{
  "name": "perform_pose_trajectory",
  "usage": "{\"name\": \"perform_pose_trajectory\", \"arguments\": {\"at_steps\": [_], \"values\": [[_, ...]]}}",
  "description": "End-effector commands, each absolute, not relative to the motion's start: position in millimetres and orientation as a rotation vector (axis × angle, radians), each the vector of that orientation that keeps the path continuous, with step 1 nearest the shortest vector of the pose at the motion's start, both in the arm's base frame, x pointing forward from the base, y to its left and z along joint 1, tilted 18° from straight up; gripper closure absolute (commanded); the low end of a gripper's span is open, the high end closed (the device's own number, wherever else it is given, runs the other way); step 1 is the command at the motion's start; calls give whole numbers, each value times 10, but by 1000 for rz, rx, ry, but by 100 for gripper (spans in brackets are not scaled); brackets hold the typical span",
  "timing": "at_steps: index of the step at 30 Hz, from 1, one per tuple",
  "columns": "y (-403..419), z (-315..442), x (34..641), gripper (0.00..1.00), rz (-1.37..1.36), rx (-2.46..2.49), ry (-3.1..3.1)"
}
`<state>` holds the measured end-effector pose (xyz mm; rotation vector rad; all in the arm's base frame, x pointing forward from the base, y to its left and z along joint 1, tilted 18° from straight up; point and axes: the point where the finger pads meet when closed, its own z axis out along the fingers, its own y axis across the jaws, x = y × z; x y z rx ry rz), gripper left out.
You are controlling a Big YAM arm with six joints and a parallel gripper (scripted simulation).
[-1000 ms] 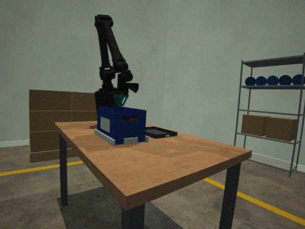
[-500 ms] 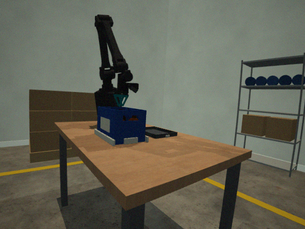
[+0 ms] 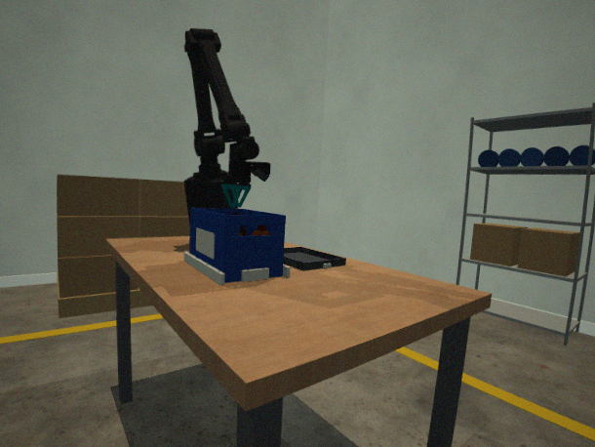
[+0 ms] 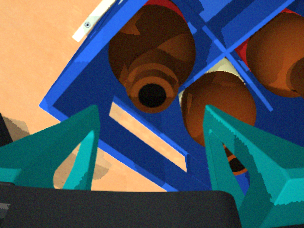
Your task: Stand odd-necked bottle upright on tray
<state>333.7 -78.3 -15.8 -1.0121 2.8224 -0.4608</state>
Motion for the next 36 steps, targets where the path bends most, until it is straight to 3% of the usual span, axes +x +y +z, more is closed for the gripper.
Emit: {"name": "perform_pose_trajectory", "arguments": {"at_steps": [1,36], "values": [[-832,-119,3451,39,-470,-1003,2804],[-848,-215,3418,39,-465,-1007,2813]]}}
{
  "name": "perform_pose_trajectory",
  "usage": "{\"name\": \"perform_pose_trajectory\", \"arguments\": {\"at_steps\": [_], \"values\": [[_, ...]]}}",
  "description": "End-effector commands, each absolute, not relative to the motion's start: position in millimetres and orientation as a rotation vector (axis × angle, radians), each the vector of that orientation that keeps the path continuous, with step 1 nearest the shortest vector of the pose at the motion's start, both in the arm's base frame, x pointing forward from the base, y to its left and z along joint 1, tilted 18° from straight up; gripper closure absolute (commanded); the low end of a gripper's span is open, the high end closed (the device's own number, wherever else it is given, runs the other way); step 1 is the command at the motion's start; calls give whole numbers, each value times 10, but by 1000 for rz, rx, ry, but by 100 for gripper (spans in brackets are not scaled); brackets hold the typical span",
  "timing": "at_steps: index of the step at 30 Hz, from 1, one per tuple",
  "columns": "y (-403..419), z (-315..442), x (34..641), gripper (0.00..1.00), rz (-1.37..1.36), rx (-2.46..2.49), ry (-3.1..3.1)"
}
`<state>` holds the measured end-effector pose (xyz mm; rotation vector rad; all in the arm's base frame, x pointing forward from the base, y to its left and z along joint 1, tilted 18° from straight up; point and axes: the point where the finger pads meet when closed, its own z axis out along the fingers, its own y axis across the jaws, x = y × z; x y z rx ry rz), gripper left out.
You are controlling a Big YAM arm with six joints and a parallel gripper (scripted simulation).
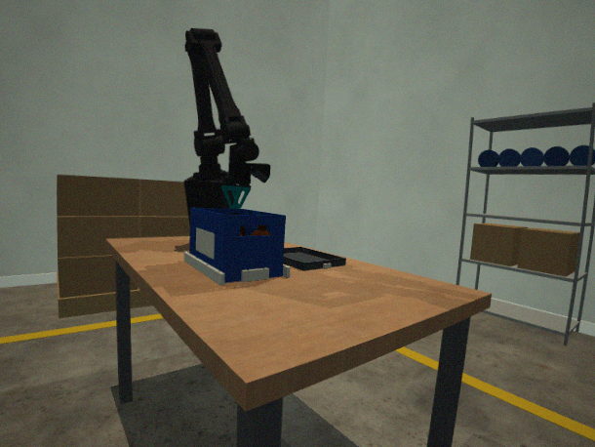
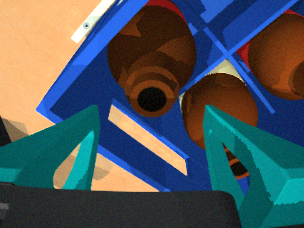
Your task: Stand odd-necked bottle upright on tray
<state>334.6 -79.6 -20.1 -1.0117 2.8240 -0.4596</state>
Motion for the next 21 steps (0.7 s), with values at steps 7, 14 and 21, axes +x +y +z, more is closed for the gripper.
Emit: {"name": "perform_pose_trajectory", "arguments": {"at_steps": [7,14,21], "values": [[-856,-279,3397,39,-461,-1009,2818],[-871,-375,3378,39,-458,-1012,2824],[-894,-448,3409,39,-459,-1011,2822]]}}
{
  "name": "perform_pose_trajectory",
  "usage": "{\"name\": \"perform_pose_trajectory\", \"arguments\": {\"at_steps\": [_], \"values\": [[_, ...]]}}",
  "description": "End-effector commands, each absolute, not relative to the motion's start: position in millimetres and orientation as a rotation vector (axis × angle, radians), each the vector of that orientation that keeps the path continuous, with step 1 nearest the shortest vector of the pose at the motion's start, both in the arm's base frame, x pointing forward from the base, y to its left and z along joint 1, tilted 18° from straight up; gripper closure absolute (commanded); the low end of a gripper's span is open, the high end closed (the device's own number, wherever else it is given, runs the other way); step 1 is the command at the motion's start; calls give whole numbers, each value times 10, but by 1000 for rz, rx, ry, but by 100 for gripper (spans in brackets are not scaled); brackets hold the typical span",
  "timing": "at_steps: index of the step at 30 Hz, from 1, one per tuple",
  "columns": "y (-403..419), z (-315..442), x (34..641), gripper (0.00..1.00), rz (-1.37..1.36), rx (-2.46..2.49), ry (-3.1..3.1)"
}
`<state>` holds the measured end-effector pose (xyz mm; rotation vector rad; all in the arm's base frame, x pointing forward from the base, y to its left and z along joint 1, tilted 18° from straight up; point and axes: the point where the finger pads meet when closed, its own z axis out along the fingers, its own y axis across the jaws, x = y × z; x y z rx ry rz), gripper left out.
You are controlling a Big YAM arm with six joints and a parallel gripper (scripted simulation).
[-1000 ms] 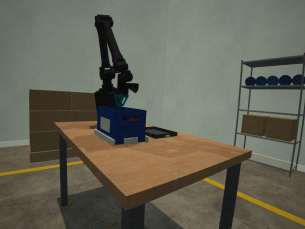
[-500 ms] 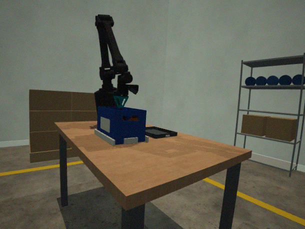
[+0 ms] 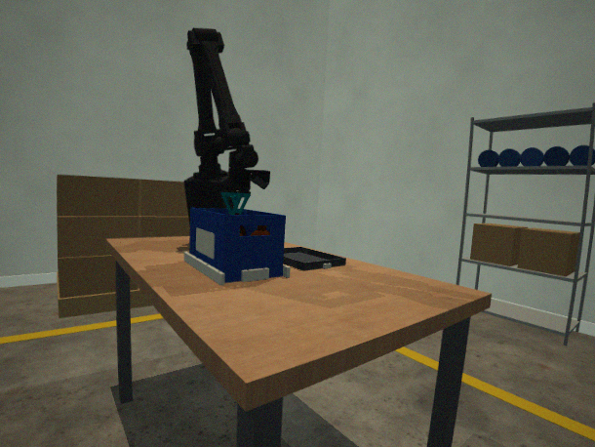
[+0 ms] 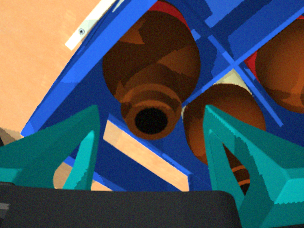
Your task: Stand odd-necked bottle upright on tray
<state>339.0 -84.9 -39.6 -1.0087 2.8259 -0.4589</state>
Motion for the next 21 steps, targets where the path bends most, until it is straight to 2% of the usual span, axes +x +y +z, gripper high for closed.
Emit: {"name": "perform_pose_trajectory", "arguments": {"at_steps": [1,21], "values": [[-897,-457,3413,39,-459,-1011,2821],[-915,-536,3456,39,-464,-1012,2813]]}}
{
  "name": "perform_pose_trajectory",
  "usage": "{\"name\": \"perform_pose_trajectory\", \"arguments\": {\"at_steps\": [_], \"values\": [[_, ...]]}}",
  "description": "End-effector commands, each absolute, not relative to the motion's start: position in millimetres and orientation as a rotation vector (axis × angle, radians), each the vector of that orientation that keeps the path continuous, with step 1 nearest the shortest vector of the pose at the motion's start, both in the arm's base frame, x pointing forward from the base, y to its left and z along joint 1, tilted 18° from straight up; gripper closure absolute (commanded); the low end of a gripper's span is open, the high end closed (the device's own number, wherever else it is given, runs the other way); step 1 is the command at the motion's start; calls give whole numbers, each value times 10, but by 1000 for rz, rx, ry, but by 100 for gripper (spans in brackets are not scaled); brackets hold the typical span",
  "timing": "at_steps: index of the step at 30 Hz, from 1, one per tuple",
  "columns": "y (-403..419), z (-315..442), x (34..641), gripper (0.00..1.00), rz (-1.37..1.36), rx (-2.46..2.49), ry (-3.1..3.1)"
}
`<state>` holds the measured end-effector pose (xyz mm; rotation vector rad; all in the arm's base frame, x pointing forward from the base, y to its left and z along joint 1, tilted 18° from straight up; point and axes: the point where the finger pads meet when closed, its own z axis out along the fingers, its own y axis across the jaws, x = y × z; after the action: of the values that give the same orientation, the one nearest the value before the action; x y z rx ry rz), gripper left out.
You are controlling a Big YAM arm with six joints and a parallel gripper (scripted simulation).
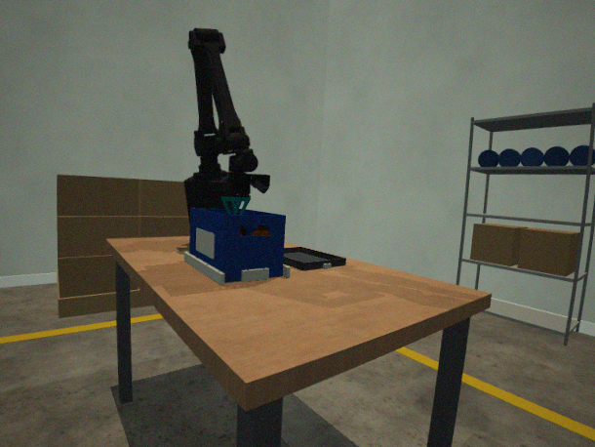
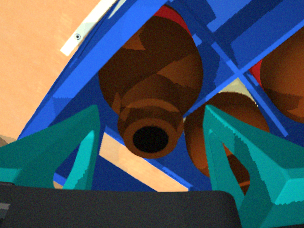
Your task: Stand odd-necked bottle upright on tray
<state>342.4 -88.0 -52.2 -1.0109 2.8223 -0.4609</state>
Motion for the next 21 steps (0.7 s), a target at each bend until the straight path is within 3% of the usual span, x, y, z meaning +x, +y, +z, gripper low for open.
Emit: {"name": "perform_pose_trajectory", "arguments": {"at_steps": [1,21], "values": [[-916,-550,3449,39,-462,-1013,2816],[-921,-540,3454,39,-463,-1009,2815]]}}
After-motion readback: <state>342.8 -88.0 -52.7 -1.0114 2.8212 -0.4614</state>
